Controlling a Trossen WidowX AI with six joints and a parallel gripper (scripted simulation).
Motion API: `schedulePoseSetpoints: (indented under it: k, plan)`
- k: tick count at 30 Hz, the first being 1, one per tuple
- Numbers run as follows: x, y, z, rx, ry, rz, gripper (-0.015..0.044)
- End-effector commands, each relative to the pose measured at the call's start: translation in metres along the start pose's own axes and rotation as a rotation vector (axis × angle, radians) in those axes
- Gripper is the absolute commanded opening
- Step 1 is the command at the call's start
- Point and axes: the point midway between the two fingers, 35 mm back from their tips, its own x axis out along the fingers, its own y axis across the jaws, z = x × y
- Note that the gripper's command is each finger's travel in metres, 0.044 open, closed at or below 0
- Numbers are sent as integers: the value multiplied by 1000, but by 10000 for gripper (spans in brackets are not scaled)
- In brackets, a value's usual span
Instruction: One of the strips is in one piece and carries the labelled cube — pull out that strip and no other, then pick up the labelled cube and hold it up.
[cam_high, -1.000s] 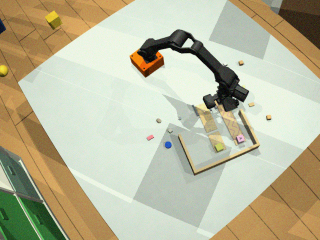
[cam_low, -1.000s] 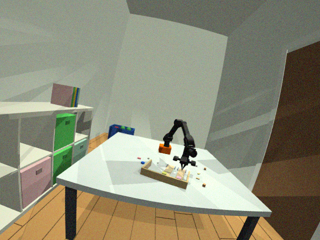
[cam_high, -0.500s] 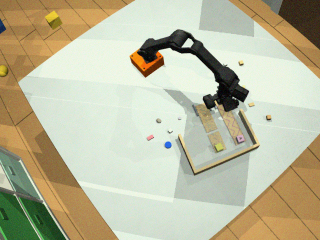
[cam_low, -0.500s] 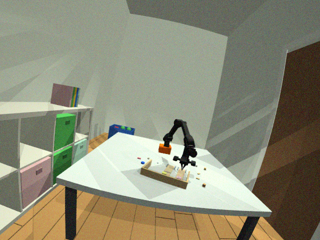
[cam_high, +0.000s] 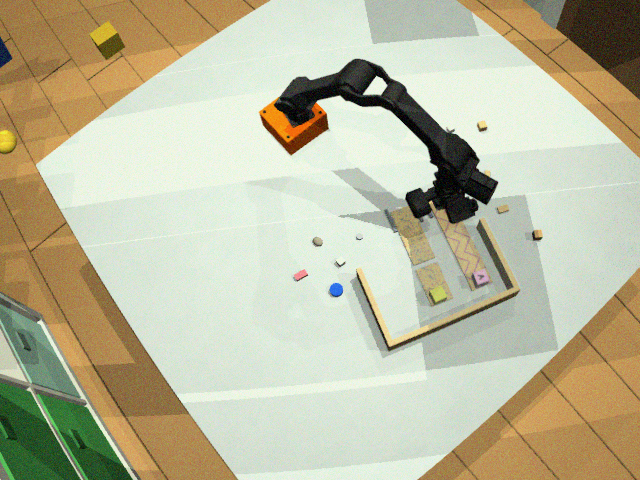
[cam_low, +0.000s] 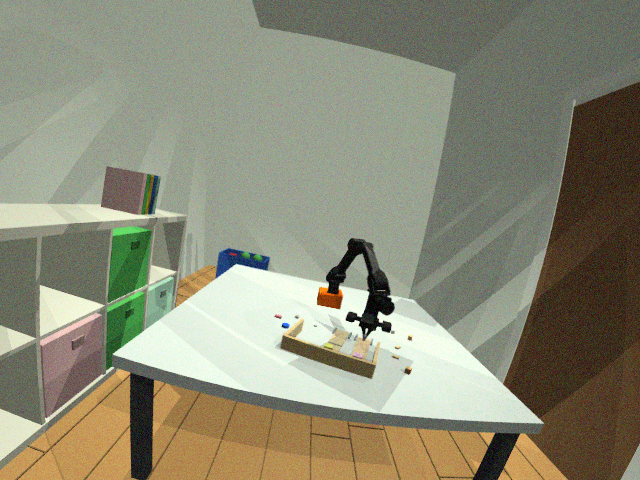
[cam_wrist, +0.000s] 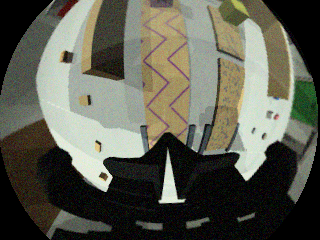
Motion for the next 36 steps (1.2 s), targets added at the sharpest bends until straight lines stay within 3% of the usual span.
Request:
schedulePoseSetpoints:
  k: [1, 36]
  plan:
    - [3, 1, 0, 1, 1, 3, 0]
    - [6, 0, -27, 1, 4, 3, 0]
